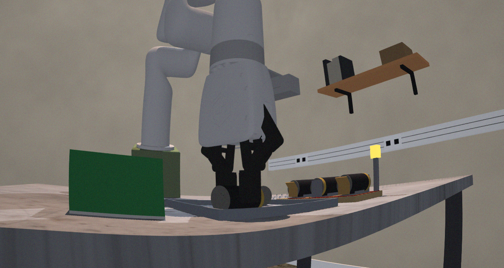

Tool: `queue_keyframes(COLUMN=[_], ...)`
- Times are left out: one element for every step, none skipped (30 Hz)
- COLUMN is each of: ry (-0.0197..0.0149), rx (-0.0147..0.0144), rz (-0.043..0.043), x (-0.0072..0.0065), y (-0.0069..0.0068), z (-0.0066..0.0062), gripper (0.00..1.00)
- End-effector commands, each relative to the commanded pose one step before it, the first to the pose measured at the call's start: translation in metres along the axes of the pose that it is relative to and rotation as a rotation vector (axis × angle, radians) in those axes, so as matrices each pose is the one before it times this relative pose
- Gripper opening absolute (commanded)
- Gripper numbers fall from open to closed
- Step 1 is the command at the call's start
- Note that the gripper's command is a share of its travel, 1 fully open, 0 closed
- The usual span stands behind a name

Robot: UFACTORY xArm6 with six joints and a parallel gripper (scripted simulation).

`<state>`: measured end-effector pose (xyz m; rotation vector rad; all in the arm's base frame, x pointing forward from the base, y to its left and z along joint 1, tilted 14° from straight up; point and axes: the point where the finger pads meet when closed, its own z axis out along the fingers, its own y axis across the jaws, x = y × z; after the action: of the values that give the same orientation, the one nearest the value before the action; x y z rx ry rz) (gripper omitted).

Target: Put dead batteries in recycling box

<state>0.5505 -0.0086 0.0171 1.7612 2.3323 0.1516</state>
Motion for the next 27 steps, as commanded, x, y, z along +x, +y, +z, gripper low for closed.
queue_keyframes(ry=[-0.00097,0.00000,0.00000,0.00000,0.00000,0.00000,0.00000,0.00000,0.00000,0.00000,0.00000,0.00000,0.00000,0.00000,0.00000,0.00000,0.00000,-0.00001,0.00000,0.00000,0.00000,0.00000,0.00000,0.00000,0.00000,0.00000,0.00000], rx=[-0.00349,0.00000,0.00000,0.00000,0.00000,0.00000,0.00000,0.00000,0.00000,0.00000,0.00000,0.00000,0.00000,0.00000,0.00000,0.00000,0.00000,0.00000,0.00000,0.00000,0.00000,0.00000,0.00000,0.00000,0.00000,0.00000,0.00000], rz=[0.00006,0.00000,0.00000,0.00000,0.00000,0.00000,0.00000,0.00000,0.00000,0.00000,0.00000,0.00000,0.00000,0.00000,0.00000,0.00000,0.00000,0.00000,0.00000,0.00000,0.00000,0.00000,0.00000,0.00000,0.00000,0.00000,0.00000], x=[-0.00044,0.00000,0.00000,0.00000,0.00000,0.00000,0.00000,0.00000,0.00000,0.00000,0.00000,0.00000,0.00000,0.00000,0.00000,0.00000,0.00000,0.00000,0.00000,0.00000,0.00000,0.00000,0.00000,0.00000,0.00000,0.00000,0.00000], y=[0.00149,0.00000,0.00000,0.00000,0.00000,0.00000,0.00000,0.00000,0.00000,0.00000,0.00000,0.00000,0.00000,0.00000,0.00000,0.00000,0.00000,0.00000,0.00000,0.00000,0.00000,0.00000,0.00000,0.00000,0.00000,0.00000,0.00000], z=[-0.00122,0.00000,0.00000,0.00000,0.00000,0.00000,0.00000,0.00000,0.00000,0.00000,0.00000,0.00000,0.00000,-0.00008,0.00000,0.00000,-0.00052,-0.00123,-0.00208,-0.00295,-0.00374,-0.00437,-0.00479,-0.00495,-0.00484,-0.00447,-0.00386], gripper=[0.28,0.28,0.28,0.28,0.28,0.28,0.28,0.28,0.28,0.28,0.28,0.28,0.28,0.28,0.28,0.28,0.28,0.28,0.28,0.28,0.28,0.28,0.28,0.28,0.28,0.28,0.28])
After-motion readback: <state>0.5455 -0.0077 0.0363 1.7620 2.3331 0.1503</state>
